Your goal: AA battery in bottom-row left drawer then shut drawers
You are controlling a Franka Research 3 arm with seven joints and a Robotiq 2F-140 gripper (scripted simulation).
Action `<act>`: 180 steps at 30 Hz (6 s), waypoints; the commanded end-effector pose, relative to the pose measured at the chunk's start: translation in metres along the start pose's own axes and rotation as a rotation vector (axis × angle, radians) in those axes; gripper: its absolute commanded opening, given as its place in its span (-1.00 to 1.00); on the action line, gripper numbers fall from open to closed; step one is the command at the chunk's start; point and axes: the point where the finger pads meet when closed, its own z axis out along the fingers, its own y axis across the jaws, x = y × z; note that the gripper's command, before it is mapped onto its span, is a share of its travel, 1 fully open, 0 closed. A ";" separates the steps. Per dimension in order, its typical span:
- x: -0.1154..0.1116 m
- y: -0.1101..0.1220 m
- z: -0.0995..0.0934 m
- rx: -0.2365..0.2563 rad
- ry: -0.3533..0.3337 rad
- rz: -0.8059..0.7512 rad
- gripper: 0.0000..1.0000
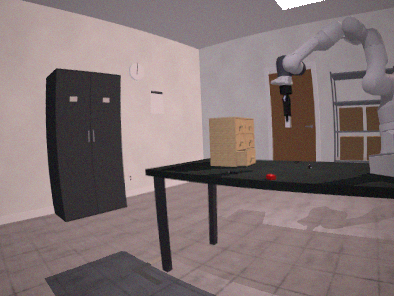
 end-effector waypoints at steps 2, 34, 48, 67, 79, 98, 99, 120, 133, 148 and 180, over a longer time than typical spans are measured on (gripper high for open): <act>-0.001 -0.001 0.002 0.001 0.000 0.016 -0.44; -0.050 -0.034 0.076 0.016 0.001 0.554 -0.44; -0.072 -0.043 0.099 0.016 0.000 0.741 -0.44; -0.104 -0.051 0.127 0.013 -0.002 0.987 -0.44; -0.120 -0.054 0.139 0.009 -0.001 1.104 -0.44; -0.136 -0.057 0.151 0.005 -0.001 1.217 -0.44; -0.136 -0.057 0.151 0.005 0.000 1.220 -0.44; -0.139 -0.057 0.153 0.004 0.000 1.238 -0.49; -0.139 -0.057 0.153 0.004 0.000 1.238 -0.49; -0.139 -0.057 0.161 0.003 0.000 1.238 -0.49; -0.138 -0.057 0.205 0.003 0.000 1.238 -0.49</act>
